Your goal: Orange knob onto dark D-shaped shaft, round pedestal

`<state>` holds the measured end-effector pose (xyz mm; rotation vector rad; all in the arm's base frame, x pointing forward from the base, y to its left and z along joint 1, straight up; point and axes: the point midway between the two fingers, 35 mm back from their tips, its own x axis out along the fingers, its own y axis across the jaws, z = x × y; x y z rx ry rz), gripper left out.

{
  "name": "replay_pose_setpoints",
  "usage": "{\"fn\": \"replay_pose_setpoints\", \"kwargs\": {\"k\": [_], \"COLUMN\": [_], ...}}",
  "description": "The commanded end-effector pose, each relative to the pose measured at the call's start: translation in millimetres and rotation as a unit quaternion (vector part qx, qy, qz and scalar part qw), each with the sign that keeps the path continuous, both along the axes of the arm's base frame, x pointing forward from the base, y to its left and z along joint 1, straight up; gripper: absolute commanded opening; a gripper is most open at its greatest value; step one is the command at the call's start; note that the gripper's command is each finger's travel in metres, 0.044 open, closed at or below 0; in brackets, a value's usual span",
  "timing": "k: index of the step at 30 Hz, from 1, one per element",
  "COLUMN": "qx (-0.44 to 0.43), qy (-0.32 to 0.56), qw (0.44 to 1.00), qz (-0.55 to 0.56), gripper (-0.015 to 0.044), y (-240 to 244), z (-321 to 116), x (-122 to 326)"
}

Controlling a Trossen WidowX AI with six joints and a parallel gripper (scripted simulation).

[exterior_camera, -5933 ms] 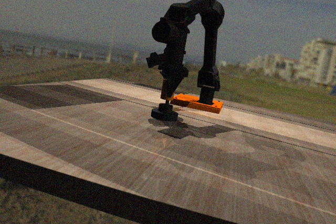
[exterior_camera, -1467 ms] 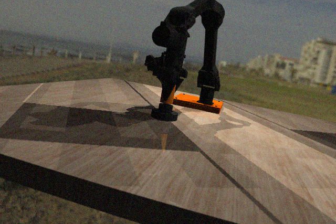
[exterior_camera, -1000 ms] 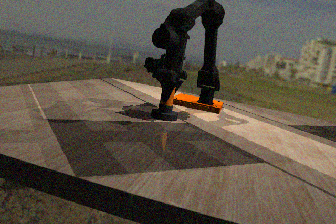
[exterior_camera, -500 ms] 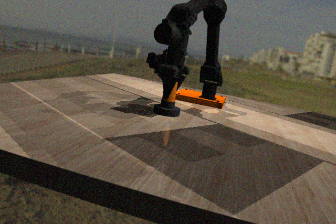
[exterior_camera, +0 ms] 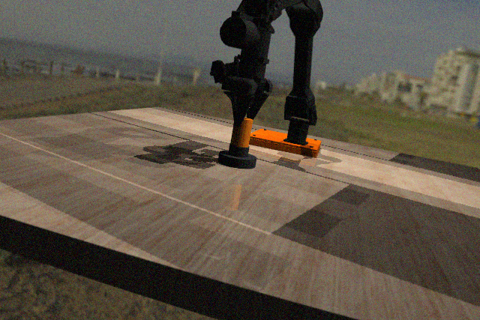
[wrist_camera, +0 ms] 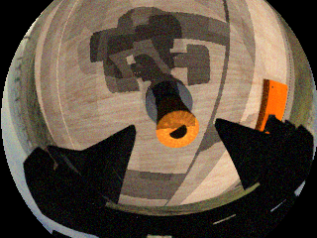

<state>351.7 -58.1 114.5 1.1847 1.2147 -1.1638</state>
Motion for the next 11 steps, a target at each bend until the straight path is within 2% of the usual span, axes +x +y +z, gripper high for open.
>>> {"fn": "replay_pose_setpoints", "kwargs": {"k": [1, 11], "qx": [-0.002, -0.002], "qy": [-0.014, -0.015], "qw": [1.0, 1.0], "qz": [0.001, 0.001], "gripper": [0.044, 0.044], "y": [-0.1, -0.3], "z": [48.0, 57.1], "x": [-1.3, -0.2]}}
